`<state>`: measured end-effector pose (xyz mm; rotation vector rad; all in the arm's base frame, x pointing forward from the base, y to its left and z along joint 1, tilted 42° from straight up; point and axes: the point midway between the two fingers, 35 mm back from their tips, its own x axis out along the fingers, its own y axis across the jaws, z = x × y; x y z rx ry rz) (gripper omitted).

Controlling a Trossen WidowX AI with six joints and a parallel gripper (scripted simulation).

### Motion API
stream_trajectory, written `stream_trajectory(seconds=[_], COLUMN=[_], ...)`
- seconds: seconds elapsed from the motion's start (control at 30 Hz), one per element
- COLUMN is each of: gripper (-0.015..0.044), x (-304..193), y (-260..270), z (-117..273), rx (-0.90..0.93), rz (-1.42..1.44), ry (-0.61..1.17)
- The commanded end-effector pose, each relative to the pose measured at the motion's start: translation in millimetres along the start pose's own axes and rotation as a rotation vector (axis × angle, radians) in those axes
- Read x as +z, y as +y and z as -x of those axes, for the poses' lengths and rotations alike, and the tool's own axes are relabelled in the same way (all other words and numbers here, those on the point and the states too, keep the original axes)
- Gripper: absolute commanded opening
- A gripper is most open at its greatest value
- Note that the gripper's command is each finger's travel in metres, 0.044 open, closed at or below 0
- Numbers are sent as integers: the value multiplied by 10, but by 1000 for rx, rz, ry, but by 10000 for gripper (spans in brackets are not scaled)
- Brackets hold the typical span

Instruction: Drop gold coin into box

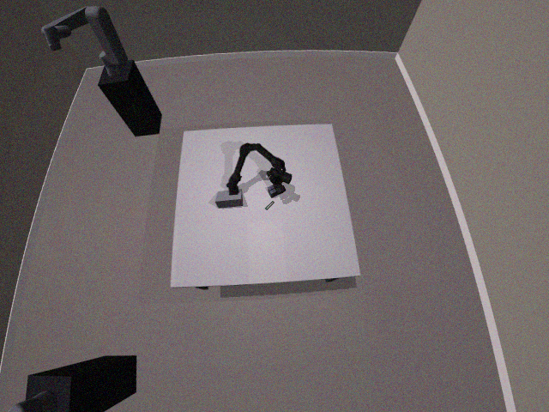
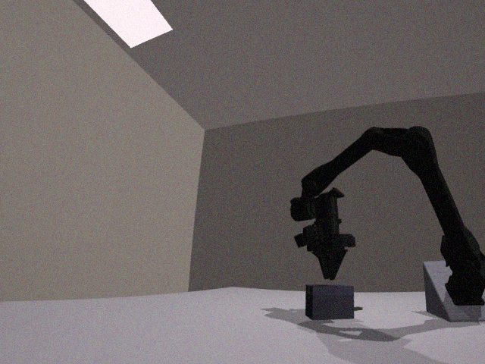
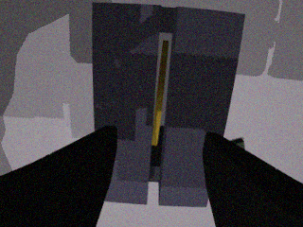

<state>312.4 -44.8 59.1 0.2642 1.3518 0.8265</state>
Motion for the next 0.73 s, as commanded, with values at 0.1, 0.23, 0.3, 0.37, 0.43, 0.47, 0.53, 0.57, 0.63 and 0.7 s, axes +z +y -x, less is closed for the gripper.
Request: stream_trajectory(seconds=[0.1, 0.23, 0.3, 0.37, 0.43, 0.47, 0.53, 0.57, 0.63, 0.7], gripper=[318, 423, 440, 440, 440, 440, 440, 440, 440, 440], x=[-1, -6, -24, -36, -36, -36, -36, -36, -36, -36], y=[-2, 0, 18, 29, 29, 29, 29, 29, 29, 29], z=[155, 272, 507, 601, 601, 601, 601, 601, 601, 601], rx=[-1, 1, 5, 7, 7, 7, 7, 7, 7, 7], rz=[1, -1, -5, -7, -7, -7, -7, -7, -7, -7], ry=[0, 0, 0, -1, -1, -1, -1, -1, -1, -1])
